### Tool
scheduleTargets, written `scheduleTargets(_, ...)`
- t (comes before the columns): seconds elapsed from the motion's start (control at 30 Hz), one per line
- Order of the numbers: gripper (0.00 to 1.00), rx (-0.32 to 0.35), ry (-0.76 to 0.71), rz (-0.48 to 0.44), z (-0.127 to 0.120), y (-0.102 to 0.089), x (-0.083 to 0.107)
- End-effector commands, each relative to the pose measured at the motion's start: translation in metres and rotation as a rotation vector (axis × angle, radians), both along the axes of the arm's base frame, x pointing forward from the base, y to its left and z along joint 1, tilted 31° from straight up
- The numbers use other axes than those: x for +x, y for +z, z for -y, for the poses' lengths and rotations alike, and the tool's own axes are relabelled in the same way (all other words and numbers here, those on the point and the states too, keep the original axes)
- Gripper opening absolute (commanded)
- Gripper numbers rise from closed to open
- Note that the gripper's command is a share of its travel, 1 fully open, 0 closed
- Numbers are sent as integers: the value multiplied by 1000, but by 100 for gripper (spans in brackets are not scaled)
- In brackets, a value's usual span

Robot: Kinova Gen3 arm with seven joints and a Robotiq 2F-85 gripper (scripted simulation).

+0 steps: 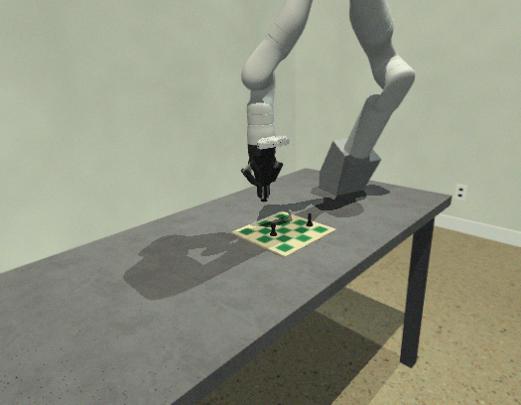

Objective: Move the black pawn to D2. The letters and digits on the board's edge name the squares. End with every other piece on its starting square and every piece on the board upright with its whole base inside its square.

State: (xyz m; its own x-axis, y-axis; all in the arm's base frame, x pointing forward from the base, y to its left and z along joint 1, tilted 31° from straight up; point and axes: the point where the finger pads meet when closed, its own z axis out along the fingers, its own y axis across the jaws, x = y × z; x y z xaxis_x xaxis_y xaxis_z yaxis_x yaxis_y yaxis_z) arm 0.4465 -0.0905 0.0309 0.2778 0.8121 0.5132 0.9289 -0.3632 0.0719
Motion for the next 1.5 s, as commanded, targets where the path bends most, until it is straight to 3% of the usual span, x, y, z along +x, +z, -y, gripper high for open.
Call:
scheduleTargets(0.0, 0, -1, 6, 1, -3, 5, -1)
scheduleTargets(0.2, 0, -41, 151, 78, -62, 39, 7)
scheduleTargets(0.7, 0, -42, 153, 79, -63, 39, 7)
scheduleTargets(1.1, 0, -40, 153, 73, -74, 16, 11)
scheduleTargets(1.47, 0, -42, 152, 79, -97, -27, 27)
